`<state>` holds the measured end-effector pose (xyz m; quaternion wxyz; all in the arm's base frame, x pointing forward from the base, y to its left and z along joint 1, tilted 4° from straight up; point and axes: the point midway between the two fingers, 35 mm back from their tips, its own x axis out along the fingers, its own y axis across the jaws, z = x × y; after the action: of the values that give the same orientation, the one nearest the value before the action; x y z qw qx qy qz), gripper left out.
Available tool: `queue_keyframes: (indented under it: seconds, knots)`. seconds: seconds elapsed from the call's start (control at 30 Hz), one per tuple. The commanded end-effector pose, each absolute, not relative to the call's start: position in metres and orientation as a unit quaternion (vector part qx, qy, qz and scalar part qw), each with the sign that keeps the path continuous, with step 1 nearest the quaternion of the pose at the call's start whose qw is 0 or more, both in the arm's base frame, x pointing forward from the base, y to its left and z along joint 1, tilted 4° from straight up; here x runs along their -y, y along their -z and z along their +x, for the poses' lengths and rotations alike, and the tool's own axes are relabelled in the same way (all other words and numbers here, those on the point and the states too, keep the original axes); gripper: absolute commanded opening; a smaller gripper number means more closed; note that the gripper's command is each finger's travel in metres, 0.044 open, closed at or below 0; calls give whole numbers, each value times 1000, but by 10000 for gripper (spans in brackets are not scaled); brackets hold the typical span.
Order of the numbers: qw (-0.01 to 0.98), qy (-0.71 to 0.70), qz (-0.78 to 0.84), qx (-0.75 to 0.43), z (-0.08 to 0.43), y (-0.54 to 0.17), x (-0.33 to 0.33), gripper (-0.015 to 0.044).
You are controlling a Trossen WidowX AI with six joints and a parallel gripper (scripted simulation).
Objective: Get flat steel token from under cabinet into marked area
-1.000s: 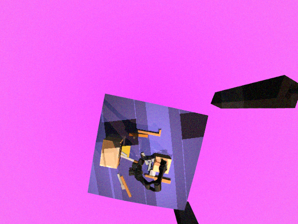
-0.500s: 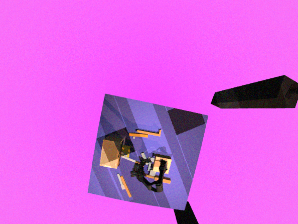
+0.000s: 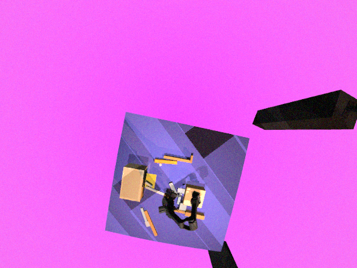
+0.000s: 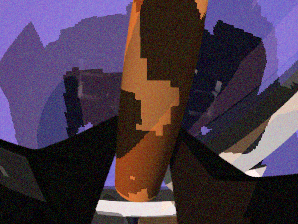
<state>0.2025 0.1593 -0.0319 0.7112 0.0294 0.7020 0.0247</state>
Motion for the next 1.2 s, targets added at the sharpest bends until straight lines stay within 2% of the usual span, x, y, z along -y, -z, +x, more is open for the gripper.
queue_keyframes:
  seconds: [0.0,1.03,1.17]
  knots:
    - [711,-24,29,-702,201,32,-159,0]
    - [711,-21,31,-702,220,28,-154,0]
    - [707,-18,30,-706,214,31,-152,105]
